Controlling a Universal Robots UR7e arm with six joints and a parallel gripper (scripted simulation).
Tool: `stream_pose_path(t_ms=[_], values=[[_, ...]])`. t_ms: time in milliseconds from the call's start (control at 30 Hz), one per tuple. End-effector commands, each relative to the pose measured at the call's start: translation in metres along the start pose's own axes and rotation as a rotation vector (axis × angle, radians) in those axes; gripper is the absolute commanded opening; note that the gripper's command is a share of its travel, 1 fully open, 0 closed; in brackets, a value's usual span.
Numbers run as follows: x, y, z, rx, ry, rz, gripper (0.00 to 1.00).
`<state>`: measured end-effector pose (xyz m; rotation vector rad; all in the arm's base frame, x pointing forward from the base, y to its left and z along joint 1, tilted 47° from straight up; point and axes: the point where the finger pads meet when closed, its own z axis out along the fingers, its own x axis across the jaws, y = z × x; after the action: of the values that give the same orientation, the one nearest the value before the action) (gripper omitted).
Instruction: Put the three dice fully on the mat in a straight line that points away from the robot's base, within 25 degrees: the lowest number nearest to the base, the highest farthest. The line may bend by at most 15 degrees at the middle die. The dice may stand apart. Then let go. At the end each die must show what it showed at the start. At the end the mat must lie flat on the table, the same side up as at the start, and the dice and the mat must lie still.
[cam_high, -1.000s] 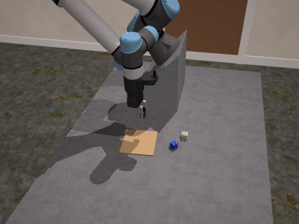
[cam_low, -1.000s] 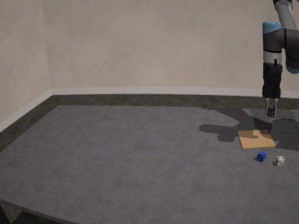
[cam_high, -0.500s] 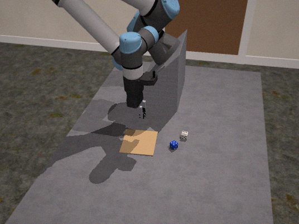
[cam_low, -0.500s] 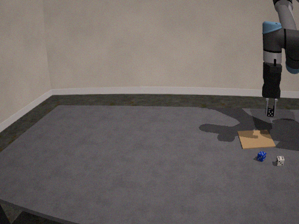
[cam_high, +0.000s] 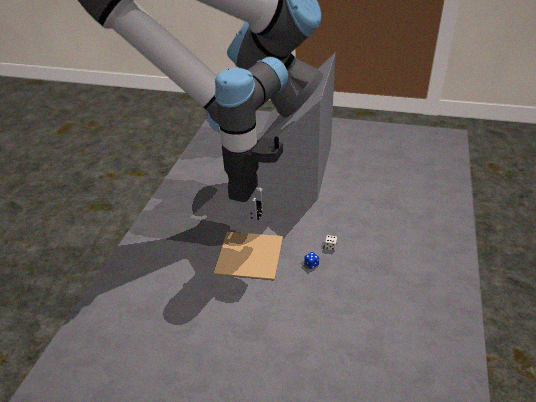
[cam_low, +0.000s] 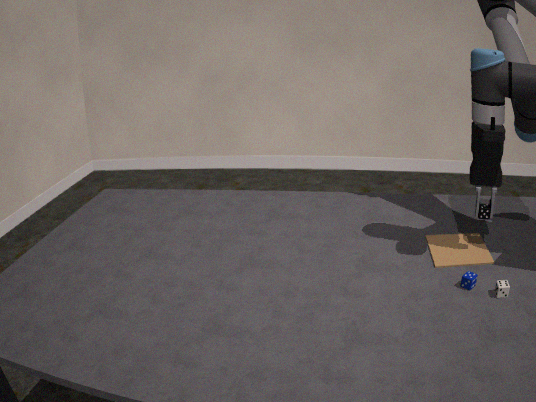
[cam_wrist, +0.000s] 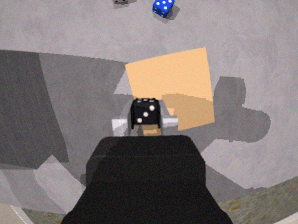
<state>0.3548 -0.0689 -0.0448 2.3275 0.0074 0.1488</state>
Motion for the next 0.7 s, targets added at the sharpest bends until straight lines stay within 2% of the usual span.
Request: stream_pose_path(t_ms=[0,467,667], values=[[0.002,0.0,0.02,0.0,0.004,0.002,0.49],[0.002,0.0,0.06,0.0,0.004,0.002,0.49],[0.002,0.0,0.071,0.0,0.004,0.002,0.49]])
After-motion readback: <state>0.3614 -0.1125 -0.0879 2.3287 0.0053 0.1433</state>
